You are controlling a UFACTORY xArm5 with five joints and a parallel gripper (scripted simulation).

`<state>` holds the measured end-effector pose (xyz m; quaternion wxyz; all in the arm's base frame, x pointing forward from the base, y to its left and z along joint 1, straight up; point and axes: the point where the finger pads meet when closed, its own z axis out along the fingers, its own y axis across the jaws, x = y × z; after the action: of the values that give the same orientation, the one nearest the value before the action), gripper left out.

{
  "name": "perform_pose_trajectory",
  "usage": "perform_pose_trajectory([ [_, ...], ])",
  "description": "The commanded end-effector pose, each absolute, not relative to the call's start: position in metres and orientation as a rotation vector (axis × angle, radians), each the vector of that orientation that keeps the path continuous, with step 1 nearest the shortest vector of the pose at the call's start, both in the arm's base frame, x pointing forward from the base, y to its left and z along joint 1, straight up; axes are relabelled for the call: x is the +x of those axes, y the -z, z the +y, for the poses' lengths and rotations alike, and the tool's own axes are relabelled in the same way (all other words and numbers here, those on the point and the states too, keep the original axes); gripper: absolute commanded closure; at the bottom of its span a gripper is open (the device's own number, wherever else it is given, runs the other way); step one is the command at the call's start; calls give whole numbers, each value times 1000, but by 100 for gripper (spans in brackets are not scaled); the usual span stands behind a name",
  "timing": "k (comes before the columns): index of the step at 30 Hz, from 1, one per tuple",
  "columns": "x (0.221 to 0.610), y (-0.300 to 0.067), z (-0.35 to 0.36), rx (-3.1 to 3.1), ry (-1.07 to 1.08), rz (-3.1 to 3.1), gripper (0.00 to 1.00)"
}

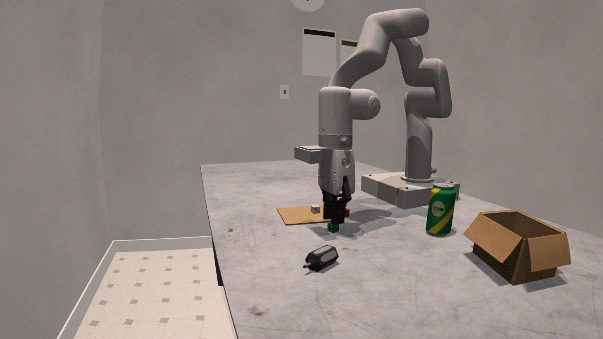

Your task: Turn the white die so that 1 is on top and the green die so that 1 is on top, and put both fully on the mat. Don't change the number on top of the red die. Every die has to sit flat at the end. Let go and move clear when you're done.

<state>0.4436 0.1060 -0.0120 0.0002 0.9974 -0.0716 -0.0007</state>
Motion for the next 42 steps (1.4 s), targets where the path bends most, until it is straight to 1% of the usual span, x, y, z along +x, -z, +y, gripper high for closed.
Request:
perform_pose_trajectory([
  [1, 445, 11, 106, 3134, -3, -225, 64],
  [27, 445, 12, 106, 3134, -3, -225, 64],
  [42, 445, 27, 106, 3134, -3, -225, 64],
])
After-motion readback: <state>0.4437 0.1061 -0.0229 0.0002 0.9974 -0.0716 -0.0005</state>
